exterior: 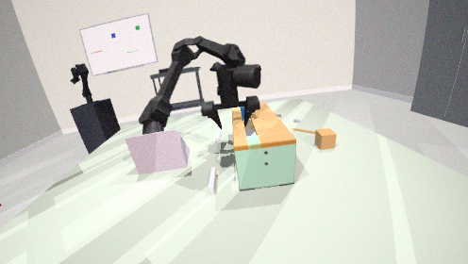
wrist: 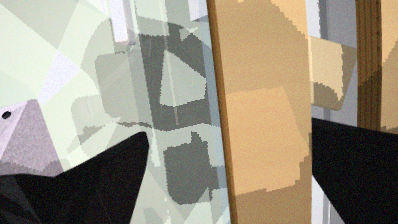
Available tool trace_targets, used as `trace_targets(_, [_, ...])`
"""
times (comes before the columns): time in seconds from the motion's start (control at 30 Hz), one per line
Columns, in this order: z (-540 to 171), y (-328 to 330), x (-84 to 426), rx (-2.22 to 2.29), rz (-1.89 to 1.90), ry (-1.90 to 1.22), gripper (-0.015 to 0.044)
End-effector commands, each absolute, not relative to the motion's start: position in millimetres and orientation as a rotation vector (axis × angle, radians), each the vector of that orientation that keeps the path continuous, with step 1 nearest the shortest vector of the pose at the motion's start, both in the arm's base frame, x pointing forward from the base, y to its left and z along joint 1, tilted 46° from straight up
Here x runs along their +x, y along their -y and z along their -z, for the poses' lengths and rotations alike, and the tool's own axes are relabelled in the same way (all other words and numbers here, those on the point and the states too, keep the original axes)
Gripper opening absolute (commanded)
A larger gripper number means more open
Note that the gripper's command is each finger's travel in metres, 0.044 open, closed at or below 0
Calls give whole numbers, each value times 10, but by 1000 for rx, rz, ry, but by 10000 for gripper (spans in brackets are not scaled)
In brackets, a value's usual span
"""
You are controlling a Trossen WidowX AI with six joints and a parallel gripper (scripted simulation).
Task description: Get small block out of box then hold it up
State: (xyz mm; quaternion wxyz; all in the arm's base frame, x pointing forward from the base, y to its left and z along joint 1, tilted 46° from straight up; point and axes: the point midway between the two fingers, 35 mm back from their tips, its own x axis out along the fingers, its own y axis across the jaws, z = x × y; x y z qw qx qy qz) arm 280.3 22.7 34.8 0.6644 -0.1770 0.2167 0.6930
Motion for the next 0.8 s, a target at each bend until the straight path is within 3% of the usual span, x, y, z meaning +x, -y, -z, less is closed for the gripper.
trace_targets(0.0, [-350, -234, 2802, -408, -1569, -486, 400])
trace_targets(0.77, [-516, -396, 2809, -407, -1570, -486, 400])
